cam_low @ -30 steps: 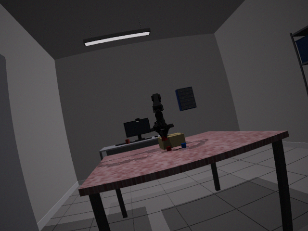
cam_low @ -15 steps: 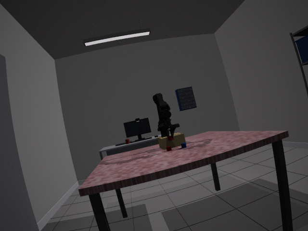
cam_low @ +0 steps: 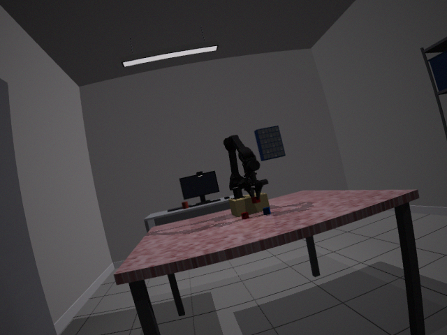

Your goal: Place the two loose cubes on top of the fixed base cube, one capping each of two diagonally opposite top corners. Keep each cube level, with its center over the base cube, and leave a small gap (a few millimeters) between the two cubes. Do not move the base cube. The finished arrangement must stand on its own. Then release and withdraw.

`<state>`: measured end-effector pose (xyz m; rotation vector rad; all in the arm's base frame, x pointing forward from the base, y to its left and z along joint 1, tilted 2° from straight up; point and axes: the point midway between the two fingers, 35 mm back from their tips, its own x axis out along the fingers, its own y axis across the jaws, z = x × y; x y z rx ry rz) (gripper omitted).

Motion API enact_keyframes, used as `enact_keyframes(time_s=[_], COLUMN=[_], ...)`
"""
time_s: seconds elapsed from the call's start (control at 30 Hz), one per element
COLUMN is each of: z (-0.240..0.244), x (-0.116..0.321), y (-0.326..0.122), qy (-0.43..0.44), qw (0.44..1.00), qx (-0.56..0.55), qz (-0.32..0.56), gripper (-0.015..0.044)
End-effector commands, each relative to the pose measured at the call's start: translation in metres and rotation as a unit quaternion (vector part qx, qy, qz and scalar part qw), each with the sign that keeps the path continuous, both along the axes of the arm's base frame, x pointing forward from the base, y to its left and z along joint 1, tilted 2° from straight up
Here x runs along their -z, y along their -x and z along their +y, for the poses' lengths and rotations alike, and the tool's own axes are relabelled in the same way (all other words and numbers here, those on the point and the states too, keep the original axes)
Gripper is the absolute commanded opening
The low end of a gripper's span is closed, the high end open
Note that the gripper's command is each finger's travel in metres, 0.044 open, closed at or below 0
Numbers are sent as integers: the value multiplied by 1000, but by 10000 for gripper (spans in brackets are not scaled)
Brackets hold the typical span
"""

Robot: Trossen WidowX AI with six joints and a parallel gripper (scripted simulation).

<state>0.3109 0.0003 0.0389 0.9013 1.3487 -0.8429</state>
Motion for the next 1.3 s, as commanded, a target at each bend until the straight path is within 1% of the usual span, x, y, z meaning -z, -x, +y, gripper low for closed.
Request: enact_keyframes(time_s=[0.0, 0.63, 1.03, 1.27], z=[10, 69, 71, 71], x=[3, 14, 14, 30], y=[2, 14, 14, 13], qy=[0, -6, -6, -6], qw=[1000, 995, 995, 995], qx=[15, 95, 98, 100], qz=[1, 2, 2, 2], gripper=[105, 105, 105, 105])
